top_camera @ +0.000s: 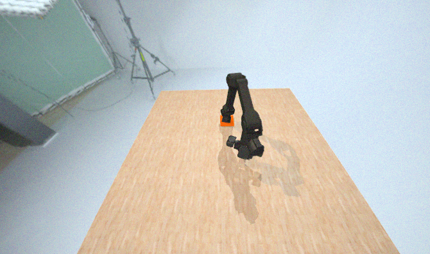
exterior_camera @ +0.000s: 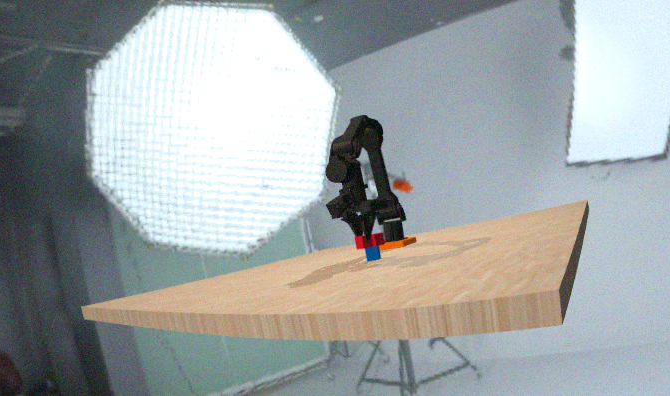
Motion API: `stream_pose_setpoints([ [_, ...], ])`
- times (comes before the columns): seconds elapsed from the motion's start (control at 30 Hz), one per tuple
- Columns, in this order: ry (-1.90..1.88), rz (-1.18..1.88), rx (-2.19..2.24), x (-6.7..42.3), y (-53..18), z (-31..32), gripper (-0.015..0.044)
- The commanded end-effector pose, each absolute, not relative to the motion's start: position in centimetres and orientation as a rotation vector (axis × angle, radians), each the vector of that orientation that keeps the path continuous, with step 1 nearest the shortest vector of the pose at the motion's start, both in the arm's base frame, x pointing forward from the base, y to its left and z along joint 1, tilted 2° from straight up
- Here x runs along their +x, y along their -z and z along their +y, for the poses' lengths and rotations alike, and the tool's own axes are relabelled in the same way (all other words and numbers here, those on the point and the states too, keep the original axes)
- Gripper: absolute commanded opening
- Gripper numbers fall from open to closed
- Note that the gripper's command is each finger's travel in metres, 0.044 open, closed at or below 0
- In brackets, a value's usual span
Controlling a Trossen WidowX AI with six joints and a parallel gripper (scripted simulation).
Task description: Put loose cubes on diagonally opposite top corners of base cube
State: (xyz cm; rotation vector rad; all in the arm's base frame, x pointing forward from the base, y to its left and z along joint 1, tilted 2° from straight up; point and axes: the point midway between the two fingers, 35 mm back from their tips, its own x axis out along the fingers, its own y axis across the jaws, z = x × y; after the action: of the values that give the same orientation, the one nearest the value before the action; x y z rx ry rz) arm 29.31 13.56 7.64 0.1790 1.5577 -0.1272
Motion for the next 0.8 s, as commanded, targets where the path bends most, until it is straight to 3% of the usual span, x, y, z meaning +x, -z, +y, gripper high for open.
stream_pose_setpoints([
  [0.0,0.127,1.559,0.186,29.3,-7.6,13.6,0.0205],
  [0.77,0.127,1.558,0.179,29.3,-10.0,13.5,0.0205],
])
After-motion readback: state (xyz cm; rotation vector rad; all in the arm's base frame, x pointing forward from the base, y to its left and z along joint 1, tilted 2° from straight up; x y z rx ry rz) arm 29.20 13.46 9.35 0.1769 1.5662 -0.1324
